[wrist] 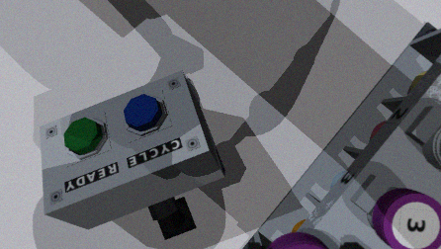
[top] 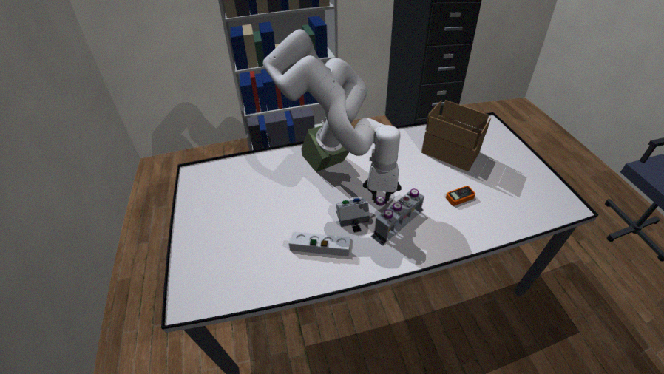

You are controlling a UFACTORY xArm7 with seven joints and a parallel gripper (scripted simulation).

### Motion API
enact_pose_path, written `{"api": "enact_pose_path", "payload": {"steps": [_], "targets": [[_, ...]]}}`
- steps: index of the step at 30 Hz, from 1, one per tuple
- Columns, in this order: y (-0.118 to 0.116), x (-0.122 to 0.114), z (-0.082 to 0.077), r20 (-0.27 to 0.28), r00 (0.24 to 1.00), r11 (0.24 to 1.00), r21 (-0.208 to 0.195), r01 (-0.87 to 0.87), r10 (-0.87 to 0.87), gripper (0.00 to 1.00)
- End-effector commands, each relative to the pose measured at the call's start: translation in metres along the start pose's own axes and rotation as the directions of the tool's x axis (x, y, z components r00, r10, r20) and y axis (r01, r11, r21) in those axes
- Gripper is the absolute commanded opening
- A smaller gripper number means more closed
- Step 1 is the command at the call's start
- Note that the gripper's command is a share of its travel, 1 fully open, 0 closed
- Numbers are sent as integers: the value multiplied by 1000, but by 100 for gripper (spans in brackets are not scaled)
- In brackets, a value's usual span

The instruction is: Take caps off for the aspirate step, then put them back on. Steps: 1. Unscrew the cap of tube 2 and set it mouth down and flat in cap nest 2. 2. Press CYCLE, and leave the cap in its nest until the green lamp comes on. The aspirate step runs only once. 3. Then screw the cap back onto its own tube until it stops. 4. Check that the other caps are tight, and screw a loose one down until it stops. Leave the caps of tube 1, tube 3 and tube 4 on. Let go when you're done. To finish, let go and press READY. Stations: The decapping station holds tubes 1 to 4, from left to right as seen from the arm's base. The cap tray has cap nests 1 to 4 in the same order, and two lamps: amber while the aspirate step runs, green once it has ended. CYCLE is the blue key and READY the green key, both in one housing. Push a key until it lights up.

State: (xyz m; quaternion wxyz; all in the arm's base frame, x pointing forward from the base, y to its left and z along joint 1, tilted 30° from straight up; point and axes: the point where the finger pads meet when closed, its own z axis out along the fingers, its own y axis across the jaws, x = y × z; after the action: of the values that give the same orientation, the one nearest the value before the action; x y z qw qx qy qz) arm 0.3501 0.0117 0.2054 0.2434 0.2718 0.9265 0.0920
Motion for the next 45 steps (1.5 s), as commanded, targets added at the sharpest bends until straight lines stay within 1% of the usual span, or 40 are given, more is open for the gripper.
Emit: {"api": "enact_pose_path", "payload": {"steps": [1,6,8,23,25,26,32,40,42,45], "targets": [[-30,-18,-3,-8,1000,1000,-9,10,-10,0],[-66,-37,-2,-8,1000,1000,-9,10,-10,0],[-66,-37,-2,-8,1000,1000,-9,10,-10,0],[-177,-96,-1,-7,1000,1000,-7,10,-10,0],[-177,-96,-1,-7,1000,1000,-7,10,-10,0],[-182,-99,-1,-7,1000,1000,-7,10,-10,0],[-182,-99,-1,-7,1000,1000,-7,10,-10,0],[-182,-98,39,-8,1000,1000,-8,10,-11,0],[-182,-98,39,-8,1000,1000,-8,10,-11,0],[-182,-98,54,-8,1000,1000,-8,11,-11,0]]}}
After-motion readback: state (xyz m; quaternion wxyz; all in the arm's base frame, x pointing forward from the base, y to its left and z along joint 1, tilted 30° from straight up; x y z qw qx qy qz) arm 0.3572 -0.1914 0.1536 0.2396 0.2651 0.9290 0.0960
